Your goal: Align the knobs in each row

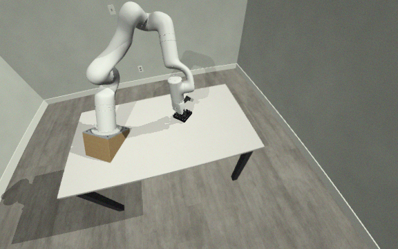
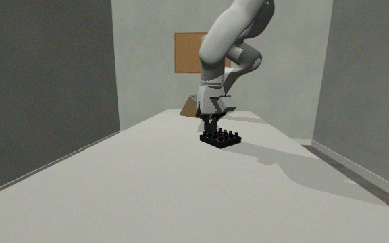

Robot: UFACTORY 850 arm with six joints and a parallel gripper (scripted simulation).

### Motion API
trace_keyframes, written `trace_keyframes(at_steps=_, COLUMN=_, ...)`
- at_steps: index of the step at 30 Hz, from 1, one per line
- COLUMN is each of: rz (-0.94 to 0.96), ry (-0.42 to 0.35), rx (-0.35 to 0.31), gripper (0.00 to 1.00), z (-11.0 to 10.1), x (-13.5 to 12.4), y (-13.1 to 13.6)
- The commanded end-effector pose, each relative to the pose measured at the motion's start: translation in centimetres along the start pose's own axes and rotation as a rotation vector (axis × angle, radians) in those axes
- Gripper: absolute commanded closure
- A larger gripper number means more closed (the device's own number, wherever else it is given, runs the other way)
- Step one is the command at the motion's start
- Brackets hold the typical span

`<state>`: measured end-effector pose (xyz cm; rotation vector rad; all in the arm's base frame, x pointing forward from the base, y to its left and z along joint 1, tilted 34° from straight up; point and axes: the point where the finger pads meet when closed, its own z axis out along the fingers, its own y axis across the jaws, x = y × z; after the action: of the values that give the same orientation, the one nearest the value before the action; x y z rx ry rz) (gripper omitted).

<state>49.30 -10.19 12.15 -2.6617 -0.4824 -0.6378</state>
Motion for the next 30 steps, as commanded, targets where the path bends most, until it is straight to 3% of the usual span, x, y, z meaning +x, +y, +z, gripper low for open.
trace_keyframes(at_steps=1, rz=0.000, ry=0.001, rx=-0.001, gripper=0.81, z=-0.05, x=0.05, y=0.05)
trace_keyframes(at_steps=5, rz=0.000, ry=0.001, rx=-0.001, gripper=0.81, z=-0.05, x=0.05, y=0.05)
trace_keyframes(at_steps=6, rz=0.000, ry=0.001, rx=-0.001, gripper=0.92, z=-0.05, x=0.05, y=0.05)
trace_keyframes(at_steps=30, rz=0.000, ry=0.001, rx=-0.001, gripper=0.92, z=-0.05, x=0.05, y=0.05)
